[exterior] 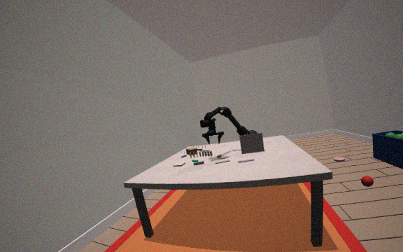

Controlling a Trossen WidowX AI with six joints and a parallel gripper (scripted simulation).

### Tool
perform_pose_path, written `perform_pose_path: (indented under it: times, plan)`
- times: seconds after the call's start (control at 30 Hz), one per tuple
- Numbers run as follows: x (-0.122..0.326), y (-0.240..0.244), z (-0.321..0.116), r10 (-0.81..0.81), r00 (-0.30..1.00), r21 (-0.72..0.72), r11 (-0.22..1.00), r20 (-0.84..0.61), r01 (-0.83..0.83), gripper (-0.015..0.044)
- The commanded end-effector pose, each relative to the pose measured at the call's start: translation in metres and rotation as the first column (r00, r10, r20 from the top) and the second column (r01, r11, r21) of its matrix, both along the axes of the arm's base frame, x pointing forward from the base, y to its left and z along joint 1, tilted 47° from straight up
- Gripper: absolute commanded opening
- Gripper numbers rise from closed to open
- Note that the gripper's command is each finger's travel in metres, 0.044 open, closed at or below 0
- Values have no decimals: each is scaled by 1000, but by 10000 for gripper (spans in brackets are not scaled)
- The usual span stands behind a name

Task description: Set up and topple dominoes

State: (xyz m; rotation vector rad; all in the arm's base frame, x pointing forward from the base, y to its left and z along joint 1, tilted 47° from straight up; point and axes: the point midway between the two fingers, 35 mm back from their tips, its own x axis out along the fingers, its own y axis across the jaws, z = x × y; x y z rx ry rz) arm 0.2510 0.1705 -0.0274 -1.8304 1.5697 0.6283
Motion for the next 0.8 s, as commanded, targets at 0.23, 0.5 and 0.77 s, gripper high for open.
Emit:
perform_pose_path:
  times: [0.23, 0.5, 0.77]
  plan:
    - [-74, -23, -64, 580, 206, 223, 580, -788, -784, 440]
    - [-75, -22, -64, 581, 203, 224, 578, -789, -784, 440]
    - [-71, -34, -77, 579, 209, 218, 579, -788, -785, 440]
